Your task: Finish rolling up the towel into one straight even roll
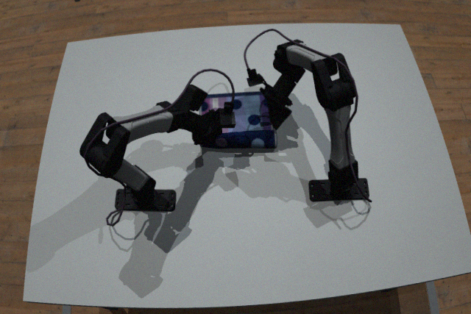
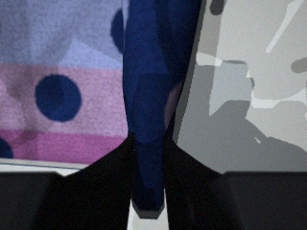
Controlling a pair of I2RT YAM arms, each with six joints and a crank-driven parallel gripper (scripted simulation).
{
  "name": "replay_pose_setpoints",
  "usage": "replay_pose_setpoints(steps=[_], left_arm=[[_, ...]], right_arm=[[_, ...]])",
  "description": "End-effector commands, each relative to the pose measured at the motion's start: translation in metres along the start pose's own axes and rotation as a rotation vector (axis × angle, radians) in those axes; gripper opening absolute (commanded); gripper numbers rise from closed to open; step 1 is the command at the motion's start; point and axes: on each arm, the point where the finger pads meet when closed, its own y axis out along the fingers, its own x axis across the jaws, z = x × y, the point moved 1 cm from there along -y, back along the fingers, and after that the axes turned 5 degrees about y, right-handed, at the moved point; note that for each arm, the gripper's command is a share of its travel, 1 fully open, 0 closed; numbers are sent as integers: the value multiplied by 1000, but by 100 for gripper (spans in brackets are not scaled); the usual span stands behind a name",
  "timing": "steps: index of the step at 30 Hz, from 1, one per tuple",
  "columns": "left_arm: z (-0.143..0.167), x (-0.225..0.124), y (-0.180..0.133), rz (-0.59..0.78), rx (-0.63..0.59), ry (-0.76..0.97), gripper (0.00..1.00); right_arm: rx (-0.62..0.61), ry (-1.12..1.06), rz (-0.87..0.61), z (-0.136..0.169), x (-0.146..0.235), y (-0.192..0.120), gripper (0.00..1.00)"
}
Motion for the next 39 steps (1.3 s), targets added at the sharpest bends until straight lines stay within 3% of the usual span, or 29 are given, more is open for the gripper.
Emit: replay_pose_setpoints(steps=[1, 14, 16, 27, 39], left_arm=[[-3, -10, 0, 126, -9, -61, 21], [-5, -6, -3, 435, -17, -315, 21], [-5, -6, -3, 435, -17, -315, 21], [-6, -4, -4, 633, -22, -477, 21], [-5, -4, -3, 685, -23, -519, 21]], right_arm=[[16, -23, 10, 1, 3, 0, 87], [-52, -342, 450, -6, 24, 20, 92], [-52, -342, 450, -6, 24, 20, 92], [-111, -617, 830, -11, 41, 37, 96], [-117, -666, 880, -13, 42, 37, 98]])
